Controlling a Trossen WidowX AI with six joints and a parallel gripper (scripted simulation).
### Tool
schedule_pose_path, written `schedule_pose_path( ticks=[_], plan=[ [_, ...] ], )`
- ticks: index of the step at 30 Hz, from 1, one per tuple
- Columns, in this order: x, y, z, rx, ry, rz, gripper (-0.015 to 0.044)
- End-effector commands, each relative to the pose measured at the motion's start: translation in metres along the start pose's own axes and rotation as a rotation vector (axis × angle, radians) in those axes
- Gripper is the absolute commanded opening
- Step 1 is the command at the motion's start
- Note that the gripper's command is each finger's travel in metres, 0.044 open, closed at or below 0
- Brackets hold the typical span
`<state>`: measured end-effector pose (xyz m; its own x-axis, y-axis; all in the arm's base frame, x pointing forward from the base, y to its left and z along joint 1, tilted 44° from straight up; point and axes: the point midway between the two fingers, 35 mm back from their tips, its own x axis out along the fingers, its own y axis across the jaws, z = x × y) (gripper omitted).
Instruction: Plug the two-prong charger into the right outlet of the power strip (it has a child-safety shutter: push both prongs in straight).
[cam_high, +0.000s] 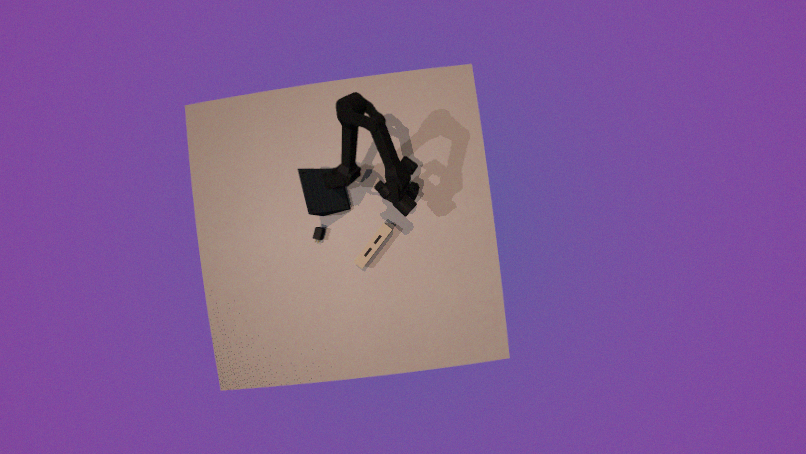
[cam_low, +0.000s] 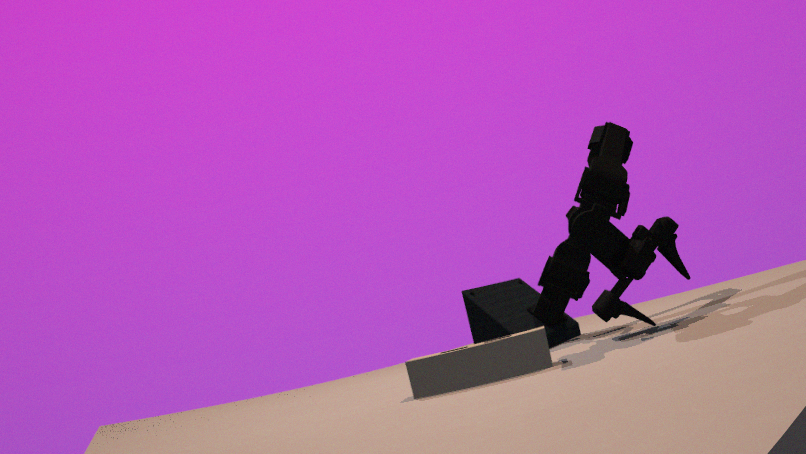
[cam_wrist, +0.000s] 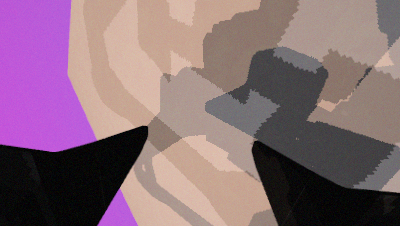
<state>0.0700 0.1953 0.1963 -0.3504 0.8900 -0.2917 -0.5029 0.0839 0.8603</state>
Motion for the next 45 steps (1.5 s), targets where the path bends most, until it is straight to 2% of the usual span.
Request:
schedule_pose_path(
  ticks=[1,22,28,39,45],
  plan=[
    [-0.007,-0.009,0.013,-0.016,-0.04,-0.045,0.044],
    [-0.064,-0.054,0.068,-0.047,-0.234,-0.283,0.044],
    [-0.079,-0.074,0.073,0.012,-0.258,-0.34,0.044],
    [-0.124,-0.086,0.092,-0.085,-0.358,-0.505,0.044],
    [-0.141,-0.108,0.09,-0.001,-0.371,-0.553,0.044]
  ],
)
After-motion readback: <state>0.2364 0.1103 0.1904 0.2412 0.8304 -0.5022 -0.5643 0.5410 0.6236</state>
